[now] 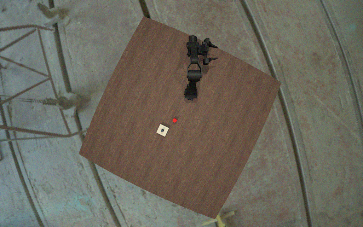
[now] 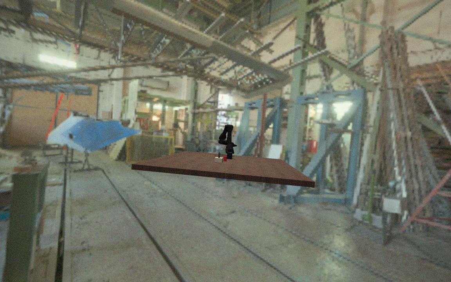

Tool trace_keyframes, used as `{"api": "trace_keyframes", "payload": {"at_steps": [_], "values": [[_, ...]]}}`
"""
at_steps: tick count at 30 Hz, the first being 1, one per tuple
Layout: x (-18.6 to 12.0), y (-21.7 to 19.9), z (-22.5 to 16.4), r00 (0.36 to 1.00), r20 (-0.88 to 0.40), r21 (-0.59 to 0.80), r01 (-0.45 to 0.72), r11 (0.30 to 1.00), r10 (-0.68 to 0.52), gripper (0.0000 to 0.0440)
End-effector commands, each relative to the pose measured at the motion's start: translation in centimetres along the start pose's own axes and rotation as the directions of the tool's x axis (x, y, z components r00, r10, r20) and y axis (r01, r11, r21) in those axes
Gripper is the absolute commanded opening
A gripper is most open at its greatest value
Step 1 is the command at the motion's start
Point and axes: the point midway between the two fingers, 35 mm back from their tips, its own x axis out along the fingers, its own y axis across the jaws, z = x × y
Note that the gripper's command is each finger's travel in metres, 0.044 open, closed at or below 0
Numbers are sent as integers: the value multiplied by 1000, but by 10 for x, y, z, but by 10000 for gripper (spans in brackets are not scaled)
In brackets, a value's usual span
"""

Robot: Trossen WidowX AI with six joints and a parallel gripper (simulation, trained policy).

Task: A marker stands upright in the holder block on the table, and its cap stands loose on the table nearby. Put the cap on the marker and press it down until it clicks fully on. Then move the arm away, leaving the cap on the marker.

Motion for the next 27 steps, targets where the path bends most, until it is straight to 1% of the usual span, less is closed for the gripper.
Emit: {"api": "trace_keyframes", "payload": {"at_steps": [1, 6, 8, 10, 27], "values": [[-1, 1, -1, 1000, -8, 2, -4, 1000, 4, 374], [-12, 7, -11, 998, -55, 4, -37, 999, 37, 244], [-18, 9, -15, 996, -76, 3, -54, 999, 54, 202], [-23, 11, -19, 993, -96, 2, -70, 998, 69, 198], [-62, 25, -44, 951, -264, -12, -173, 985, 163, 231]]}}
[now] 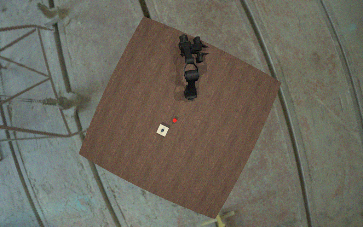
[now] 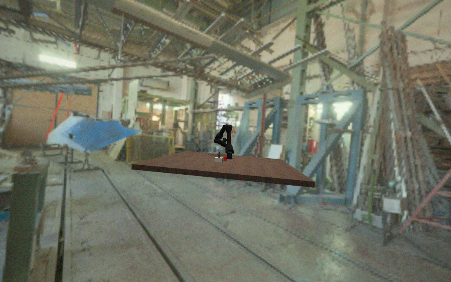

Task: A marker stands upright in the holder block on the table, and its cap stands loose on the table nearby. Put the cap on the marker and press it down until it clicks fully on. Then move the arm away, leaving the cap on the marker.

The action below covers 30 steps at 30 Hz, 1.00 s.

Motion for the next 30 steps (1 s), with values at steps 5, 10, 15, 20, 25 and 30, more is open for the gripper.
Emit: {"api": "trace_keyframes", "payload": {"at_steps": [5, 10, 15, 20, 25, 30], "values": [[-14, 9, -13, 996, -77, -15, -44, 999, 43, 239], [-23, 13, -22, 990, -125, -25, -72, 997, 68, 248], [-32, 17, -31, 981, -171, -35, -100, 994, 92, 256], [-42, 20, -40, 970, -216, -44, -128, 991, 115, 263], [-52, 23, -48, 956, -260, -52, -155, 986, 137, 271], [-61, 26, -56, 940, -303, -60, -183, 981, 156, 278]]}}
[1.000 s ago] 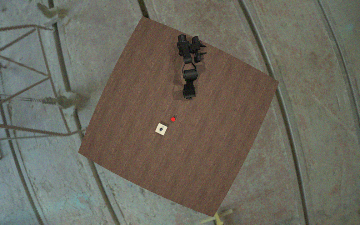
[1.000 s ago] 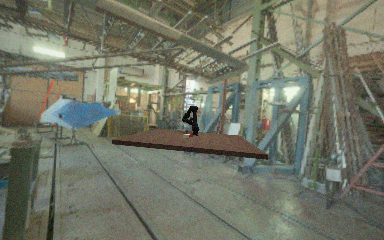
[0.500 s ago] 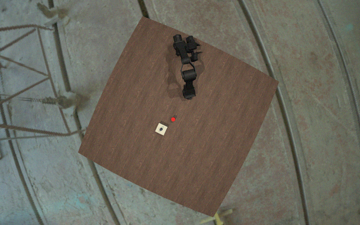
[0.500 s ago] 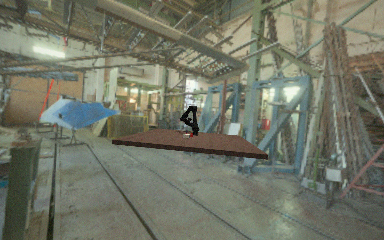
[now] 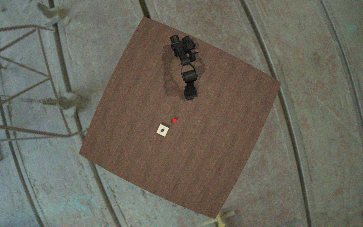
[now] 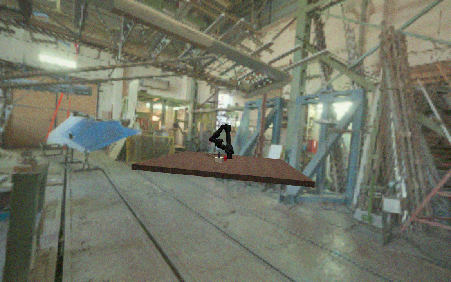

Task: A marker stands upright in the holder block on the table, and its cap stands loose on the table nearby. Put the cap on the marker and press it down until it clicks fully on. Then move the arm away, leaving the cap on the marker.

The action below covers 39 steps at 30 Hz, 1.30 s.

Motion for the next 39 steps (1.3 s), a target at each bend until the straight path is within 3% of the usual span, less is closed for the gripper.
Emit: {"api": "trace_keyframes", "payload": {"at_steps": [1, 39], "values": [[-5, 4, -7, 999, -34, -12, -21, 1000, 20, 279], [-66, 28, -75, 930, -330, -92, -204, 975, 164, 297]]}}
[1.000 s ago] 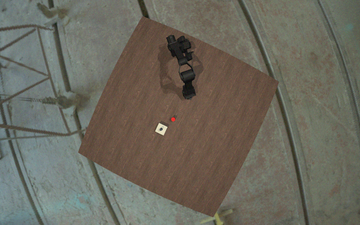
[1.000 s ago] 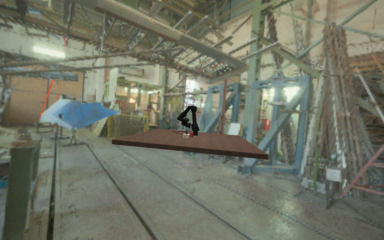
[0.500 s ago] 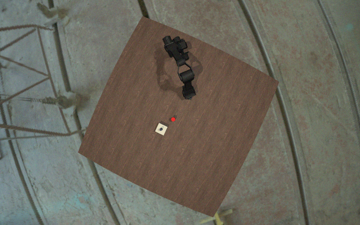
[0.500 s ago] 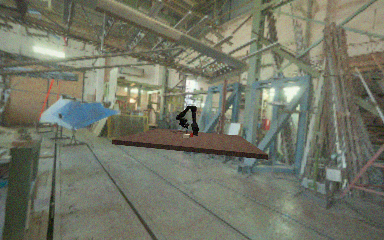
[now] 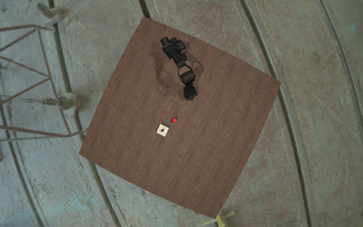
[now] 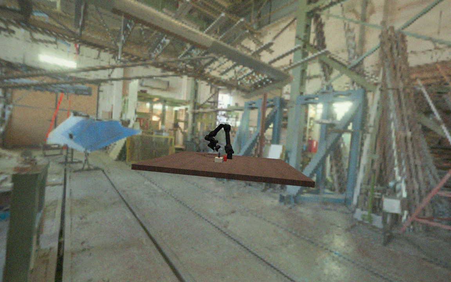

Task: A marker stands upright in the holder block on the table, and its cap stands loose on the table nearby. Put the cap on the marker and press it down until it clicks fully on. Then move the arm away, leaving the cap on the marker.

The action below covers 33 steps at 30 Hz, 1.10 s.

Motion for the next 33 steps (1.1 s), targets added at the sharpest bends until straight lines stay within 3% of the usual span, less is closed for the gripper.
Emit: {"api": "trace_keyframes", "payload": {"at_steps": [1, 33], "values": [[-5, 5, -7, 999, -29, -11, -21, 1000, 21, 297], [-50, 24, -67, 965, -227, -71, -152, 986, 132, 298]]}}
